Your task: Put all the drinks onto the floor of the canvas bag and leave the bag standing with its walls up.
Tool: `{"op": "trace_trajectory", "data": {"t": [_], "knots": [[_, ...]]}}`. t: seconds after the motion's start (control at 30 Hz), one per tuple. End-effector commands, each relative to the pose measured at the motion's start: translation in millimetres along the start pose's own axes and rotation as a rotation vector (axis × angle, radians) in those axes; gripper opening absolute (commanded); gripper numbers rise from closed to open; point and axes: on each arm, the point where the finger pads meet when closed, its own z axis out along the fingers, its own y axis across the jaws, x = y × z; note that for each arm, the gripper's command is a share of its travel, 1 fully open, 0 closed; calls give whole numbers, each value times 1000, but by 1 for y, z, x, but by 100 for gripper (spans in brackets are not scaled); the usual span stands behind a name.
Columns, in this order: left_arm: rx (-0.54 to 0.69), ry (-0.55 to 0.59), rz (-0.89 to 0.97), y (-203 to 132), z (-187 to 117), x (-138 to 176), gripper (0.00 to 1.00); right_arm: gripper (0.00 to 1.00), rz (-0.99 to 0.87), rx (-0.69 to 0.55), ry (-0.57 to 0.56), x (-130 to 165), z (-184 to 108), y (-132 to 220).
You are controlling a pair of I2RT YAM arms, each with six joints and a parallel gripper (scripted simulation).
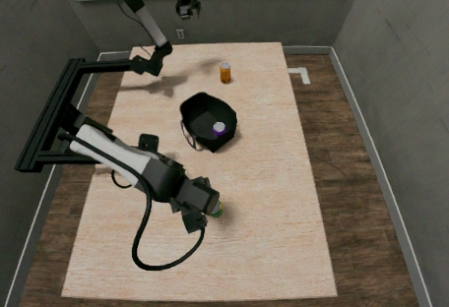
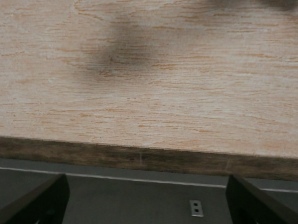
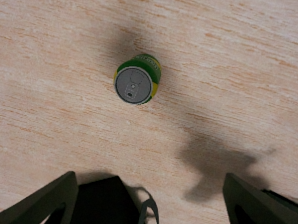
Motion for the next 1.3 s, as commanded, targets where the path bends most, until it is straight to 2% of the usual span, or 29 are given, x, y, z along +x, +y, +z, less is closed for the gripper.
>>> {"op": "trace_trajectory", "data": {"t": [0.0, 0.07, 0.3, 0.4, 0.43, 0.5, 0.53, 0.7, 0.77, 0.8, 0.9, 1.27], "knots": [[-15, 9, -4, 0, -7, 1, 86, 84, 8, -11, -19, -4, -1, 0], [-15, 9, -4, 0, -7, 1, 86, 84, -18, 10, 12, -2, 12, 0], [-15, 9, -4, 0, -7, 1, 86, 84, -107, -28, -10, -6, 16, 7], [-15, 9, -4, 0, -7, 1, 86, 84, -258, -77, -10, -8, 31, 18], [-15, 9, -4, 0, -7, 1, 86, 84, -160, -76, -63, -12, 5, 13], [-15, 9, -4, 0, -7, 1, 86, 84, -131, -71, -64, -14, 3, 13], [-15, 9, -4, 0, -7, 1, 86, 84, -160, -30, 6, -5, 27, 8], [-15, 9, -4, 0, -7, 1, 86, 84, -369, -98, -24, -11, 44, 22], [-15, 9, -4, 0, -7, 1, 86, 84, -369, -98, -24, -11, 44, 22], [-15, 9, -4, 0, -7, 1, 86, 84, -358, -120, -82, -17, 27, 25], [-15, 9, -4, 0, -7, 1, 86, 84, -431, -111, -31, -11, 51, 23], [-15, 9, -4, 0, -7, 1, 86, 84, -813, -193, -102, -14, 89, 35]]}}
